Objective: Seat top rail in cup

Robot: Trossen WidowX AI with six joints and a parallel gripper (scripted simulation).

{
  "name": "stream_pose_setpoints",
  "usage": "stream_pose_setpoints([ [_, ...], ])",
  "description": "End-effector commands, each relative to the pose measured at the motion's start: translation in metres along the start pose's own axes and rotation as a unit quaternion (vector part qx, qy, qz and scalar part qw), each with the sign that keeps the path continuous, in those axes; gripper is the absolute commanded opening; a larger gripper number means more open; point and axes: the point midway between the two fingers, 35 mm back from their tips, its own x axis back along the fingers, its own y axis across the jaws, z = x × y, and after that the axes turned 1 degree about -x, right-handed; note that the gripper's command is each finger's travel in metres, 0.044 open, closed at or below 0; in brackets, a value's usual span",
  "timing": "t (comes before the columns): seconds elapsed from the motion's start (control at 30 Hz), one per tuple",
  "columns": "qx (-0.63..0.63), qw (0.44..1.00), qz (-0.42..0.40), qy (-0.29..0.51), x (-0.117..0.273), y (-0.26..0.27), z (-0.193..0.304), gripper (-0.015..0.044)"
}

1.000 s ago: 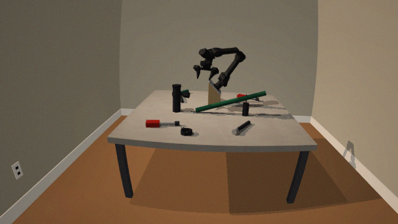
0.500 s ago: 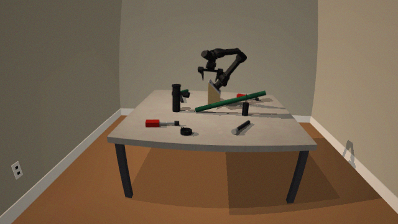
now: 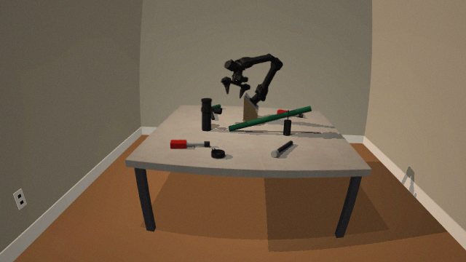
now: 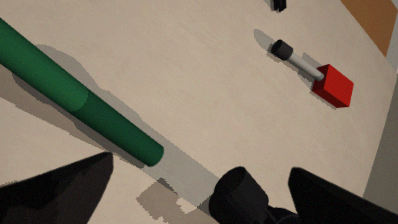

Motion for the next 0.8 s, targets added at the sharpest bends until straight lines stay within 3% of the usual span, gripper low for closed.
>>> stream_pose_setpoints([
  [0.0, 0.316, 0.948, 0.013, 0.02, -0.0158, -0.0536, 0.0448, 0.044],
  [0.77, 0.355, 0.935, 0.013, 0.022, -0.0201, -0.0588, 0.0524, 0.044],
])
